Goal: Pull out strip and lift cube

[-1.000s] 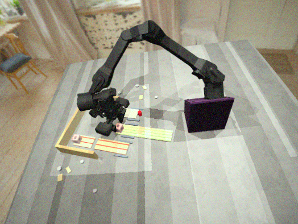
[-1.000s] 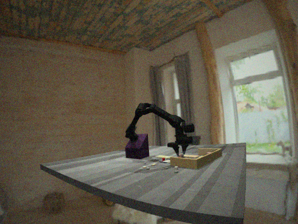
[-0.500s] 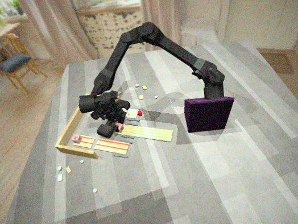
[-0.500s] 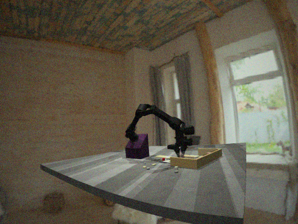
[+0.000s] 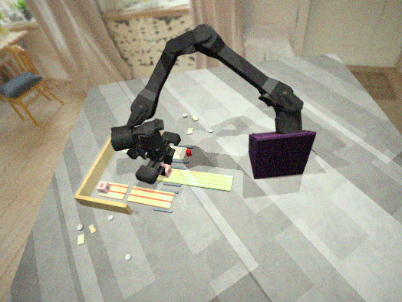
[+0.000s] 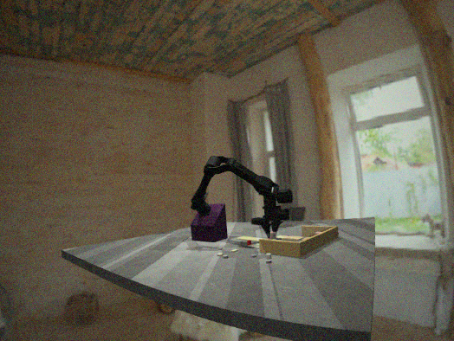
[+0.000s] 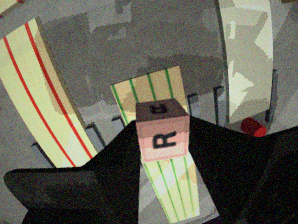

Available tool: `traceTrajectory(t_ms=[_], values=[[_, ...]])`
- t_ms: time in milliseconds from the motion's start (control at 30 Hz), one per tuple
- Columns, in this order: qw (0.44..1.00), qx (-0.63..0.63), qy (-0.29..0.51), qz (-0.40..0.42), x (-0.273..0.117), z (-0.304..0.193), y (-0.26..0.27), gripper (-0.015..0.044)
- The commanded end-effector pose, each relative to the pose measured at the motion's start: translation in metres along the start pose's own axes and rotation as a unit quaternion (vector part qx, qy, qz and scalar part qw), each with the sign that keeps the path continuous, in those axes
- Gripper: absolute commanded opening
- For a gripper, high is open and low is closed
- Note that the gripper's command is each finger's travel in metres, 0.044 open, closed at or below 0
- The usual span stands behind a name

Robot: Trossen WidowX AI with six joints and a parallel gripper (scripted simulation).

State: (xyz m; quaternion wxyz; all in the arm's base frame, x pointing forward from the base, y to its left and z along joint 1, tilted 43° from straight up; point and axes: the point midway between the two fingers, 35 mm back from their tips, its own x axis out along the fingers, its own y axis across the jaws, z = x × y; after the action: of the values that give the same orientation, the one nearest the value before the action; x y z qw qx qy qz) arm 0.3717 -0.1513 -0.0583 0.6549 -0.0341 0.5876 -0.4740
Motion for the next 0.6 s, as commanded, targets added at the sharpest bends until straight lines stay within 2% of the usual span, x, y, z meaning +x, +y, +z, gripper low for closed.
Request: traceTrajectory(t_ms=[0, 267, 567], values=[[1.000, 0.000, -0.004, 0.003, -0.014, -0.011, -0.004, 0.0000], [1.000, -0.002, -0.004, 0.002, -0.031, -0.038, -0.017, 0.0000], [1.000, -0.002, -0.004, 0.002, -0.032, -0.056, -0.025, 0.0000]])
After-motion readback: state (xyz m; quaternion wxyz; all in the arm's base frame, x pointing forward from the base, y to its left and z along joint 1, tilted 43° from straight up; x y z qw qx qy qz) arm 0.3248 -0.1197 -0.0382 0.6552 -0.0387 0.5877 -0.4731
